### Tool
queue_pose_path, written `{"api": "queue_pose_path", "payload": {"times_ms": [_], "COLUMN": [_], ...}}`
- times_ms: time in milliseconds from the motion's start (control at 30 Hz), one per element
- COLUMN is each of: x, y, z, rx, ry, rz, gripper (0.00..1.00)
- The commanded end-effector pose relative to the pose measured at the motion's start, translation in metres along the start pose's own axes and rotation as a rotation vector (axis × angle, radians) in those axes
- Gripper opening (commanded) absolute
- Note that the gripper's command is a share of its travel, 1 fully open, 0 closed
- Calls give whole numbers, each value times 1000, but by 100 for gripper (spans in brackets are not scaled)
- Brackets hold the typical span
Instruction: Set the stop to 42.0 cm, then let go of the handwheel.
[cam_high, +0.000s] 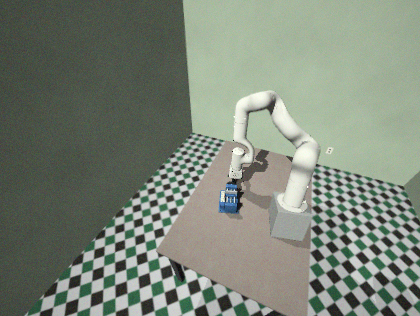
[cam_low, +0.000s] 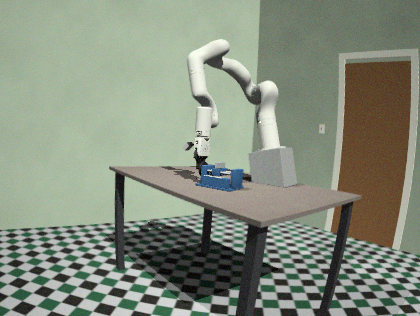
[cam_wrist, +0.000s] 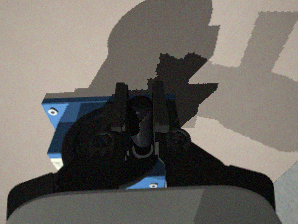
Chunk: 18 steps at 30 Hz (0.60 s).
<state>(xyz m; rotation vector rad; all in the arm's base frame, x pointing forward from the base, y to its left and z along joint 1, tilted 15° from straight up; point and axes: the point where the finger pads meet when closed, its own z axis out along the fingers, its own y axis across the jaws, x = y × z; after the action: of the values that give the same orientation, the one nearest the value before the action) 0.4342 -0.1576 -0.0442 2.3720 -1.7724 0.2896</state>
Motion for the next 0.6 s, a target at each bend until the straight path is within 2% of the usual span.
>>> {"api": "queue_pose_path", "payload": {"times_ms": [0, 567], "x": [0, 0], "y": [-1, -2], "z": [-1, -3], "rx": [1, 1], "ry": [1, 1], "rz": [0, 0], "gripper": [6, 6]}}
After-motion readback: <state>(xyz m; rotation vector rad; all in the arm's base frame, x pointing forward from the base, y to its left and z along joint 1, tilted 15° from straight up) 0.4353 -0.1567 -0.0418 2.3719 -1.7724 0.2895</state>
